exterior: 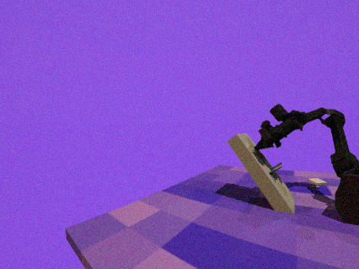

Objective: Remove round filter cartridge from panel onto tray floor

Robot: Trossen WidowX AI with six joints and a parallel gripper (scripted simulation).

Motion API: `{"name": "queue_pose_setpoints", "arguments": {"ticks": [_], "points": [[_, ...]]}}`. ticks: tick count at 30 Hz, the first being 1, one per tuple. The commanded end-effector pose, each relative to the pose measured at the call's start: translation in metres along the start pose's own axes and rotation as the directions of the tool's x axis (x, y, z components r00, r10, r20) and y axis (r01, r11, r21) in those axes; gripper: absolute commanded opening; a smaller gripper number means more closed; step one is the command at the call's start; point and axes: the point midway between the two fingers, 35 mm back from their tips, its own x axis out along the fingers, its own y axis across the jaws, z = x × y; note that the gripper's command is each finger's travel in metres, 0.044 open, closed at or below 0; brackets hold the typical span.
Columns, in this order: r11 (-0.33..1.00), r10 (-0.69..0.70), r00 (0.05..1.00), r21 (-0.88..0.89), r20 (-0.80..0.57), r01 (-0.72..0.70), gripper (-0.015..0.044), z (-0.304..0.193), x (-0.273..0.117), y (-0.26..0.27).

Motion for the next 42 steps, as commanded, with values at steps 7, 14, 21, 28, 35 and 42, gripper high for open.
{"name": "queue_pose_setpoints", "arguments": {"ticks": [7,14,21,28,35,42], "points": [[1.0,0.004,1.0,-0.011,-0.006,-0.004,0.0088,-0.0053,0.0018,0.0039],[1.0,0.004,1.0,-0.011,-0.006,-0.004,0.0088,-0.0044,0.0018,0.0037],[1.0,0.004,1.0,-0.011,-0.006,-0.004,0.0088,-0.003,0.0018,0.0032],[1.0,0.004,1.0,-0.011,-0.006,-0.004,0.0088,-0.002,0.0018,0.003],[1.0,0.004,1.0,-0.011,-0.006,-0.004,0.0088,-0.0019,0.0028,0.003],[1.0,0.004,1.0,-0.01,-0.006,-0.004,0.0088,-0.0022,0.0048,0.0034]]}}
